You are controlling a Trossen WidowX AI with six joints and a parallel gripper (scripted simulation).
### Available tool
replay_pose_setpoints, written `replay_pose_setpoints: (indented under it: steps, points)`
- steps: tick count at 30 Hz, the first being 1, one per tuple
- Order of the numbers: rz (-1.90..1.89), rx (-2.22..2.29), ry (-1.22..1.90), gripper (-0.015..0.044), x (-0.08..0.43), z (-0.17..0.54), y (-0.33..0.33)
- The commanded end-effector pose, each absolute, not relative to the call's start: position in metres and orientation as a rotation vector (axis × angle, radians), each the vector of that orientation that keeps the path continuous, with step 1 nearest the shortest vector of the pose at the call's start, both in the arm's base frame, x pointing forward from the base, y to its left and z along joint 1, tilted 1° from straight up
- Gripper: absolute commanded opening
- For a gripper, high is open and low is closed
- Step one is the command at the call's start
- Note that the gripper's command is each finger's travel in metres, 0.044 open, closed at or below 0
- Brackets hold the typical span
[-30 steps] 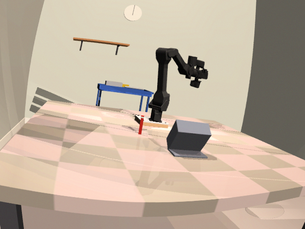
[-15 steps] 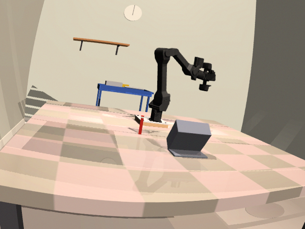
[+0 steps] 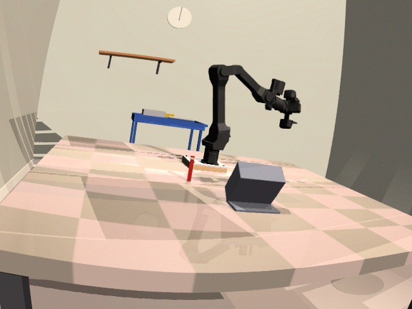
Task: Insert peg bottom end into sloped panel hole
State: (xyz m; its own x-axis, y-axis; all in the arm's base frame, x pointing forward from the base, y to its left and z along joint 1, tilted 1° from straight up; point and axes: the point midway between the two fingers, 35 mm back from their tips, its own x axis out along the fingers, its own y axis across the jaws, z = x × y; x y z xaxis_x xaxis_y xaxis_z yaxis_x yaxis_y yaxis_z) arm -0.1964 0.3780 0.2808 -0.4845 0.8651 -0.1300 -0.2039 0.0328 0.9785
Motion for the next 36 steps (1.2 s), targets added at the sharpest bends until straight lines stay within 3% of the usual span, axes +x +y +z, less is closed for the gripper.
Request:
replay_pose_setpoints:
  steps: [1, 36]
  points:
    - [1.558, 0.688, 1.407, 0.0440, -0.177, 0.275, 0.387]
    - [1.205, 0.542, 1.090, 0.0440, 0.002, 0.236, 0.420]
